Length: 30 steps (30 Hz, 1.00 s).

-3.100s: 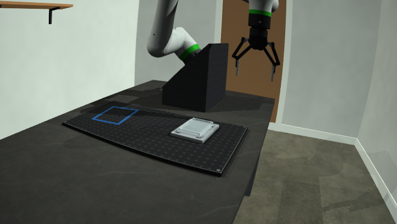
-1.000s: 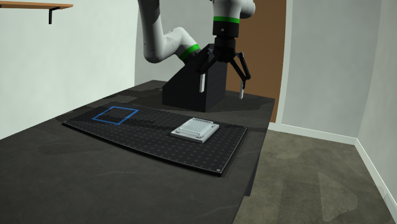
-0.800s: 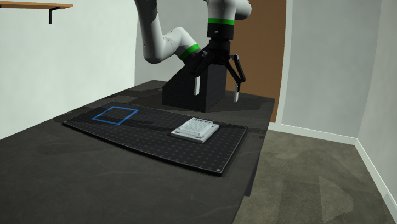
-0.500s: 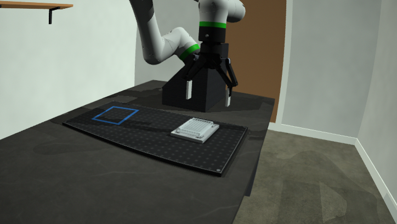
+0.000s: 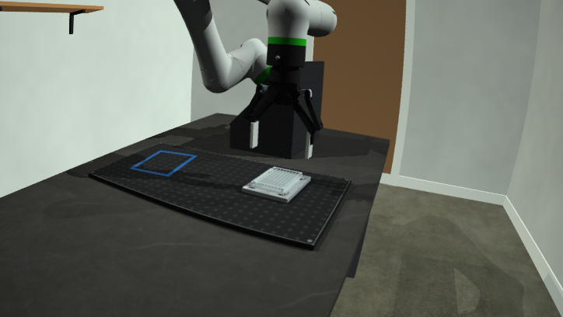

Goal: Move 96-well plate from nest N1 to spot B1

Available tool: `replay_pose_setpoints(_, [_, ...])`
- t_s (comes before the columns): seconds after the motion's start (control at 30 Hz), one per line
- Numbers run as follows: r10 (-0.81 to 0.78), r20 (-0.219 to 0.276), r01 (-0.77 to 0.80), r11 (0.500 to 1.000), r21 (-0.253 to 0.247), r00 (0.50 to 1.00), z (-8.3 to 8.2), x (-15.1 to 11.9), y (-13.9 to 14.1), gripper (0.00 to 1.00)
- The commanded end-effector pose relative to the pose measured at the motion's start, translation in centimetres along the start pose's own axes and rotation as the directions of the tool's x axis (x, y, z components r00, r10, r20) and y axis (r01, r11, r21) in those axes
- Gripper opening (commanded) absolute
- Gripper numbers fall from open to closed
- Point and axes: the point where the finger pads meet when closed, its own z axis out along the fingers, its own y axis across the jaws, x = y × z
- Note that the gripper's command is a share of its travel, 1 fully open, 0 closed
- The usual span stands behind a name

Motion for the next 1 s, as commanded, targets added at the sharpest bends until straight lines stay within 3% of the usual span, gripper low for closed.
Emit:
replay_pose_setpoints(0.0, [0.000, 0.000, 0.000, 1.000, 0.000, 1.000, 0.0, 0.0, 0.0, 1.00])
replay_pose_setpoints(0.27, [0.000, 0.000, 0.000, 1.000, 0.000, 1.000, 0.5, 0.0, 0.0, 1.00])
replay_pose_setpoints(0.97, [0.000, 0.000, 0.000, 1.000, 0.000, 1.000, 3.7, 0.0, 0.0, 1.00])
